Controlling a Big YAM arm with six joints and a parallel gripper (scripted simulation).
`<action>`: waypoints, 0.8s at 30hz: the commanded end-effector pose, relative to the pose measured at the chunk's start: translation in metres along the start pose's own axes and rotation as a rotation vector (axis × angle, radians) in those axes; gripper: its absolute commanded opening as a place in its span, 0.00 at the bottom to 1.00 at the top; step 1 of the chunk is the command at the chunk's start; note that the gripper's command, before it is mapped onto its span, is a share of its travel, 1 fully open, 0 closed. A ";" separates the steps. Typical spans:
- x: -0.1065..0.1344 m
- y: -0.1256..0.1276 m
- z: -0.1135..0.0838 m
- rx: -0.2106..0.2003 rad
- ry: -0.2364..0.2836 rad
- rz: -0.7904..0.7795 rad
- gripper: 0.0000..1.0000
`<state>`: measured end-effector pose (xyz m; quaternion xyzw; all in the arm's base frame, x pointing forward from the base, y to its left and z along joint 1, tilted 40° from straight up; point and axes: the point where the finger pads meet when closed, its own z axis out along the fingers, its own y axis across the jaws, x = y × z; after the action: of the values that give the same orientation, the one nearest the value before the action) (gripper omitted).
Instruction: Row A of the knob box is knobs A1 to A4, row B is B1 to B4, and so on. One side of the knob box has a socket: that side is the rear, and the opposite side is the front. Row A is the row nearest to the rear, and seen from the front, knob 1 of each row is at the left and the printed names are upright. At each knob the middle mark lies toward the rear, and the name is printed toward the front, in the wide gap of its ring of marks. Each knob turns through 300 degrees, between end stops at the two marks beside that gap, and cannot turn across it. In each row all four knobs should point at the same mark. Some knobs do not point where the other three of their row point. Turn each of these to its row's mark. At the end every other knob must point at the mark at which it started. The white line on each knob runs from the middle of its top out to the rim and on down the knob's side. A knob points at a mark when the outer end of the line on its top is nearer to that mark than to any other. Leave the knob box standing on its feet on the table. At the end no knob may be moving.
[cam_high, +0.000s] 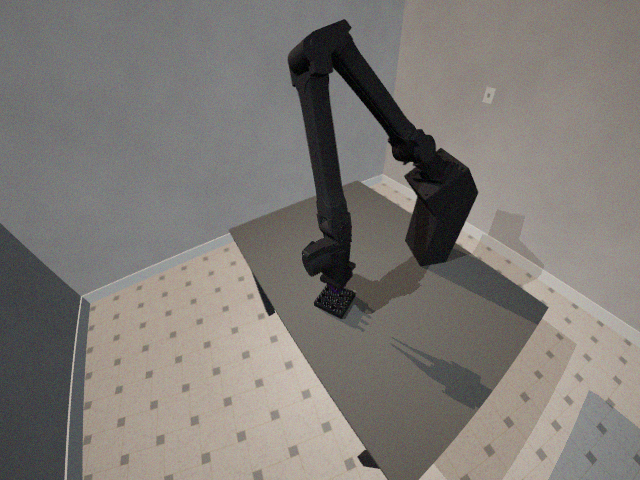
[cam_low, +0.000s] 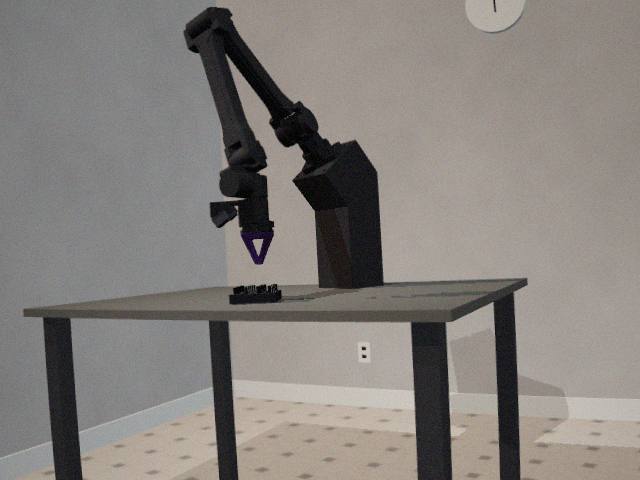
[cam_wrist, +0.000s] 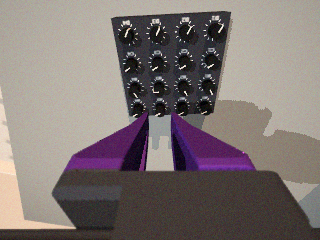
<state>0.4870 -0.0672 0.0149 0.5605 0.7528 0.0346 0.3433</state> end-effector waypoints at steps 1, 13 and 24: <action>0.004 0.006 -0.002 -0.007 0.001 -0.002 0.19; 0.004 0.006 -0.002 -0.006 0.001 -0.002 0.19; 0.000 0.006 0.004 -0.011 -0.005 0.002 0.19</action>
<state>0.4887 -0.0672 0.0148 0.5605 0.7527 0.0348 0.3436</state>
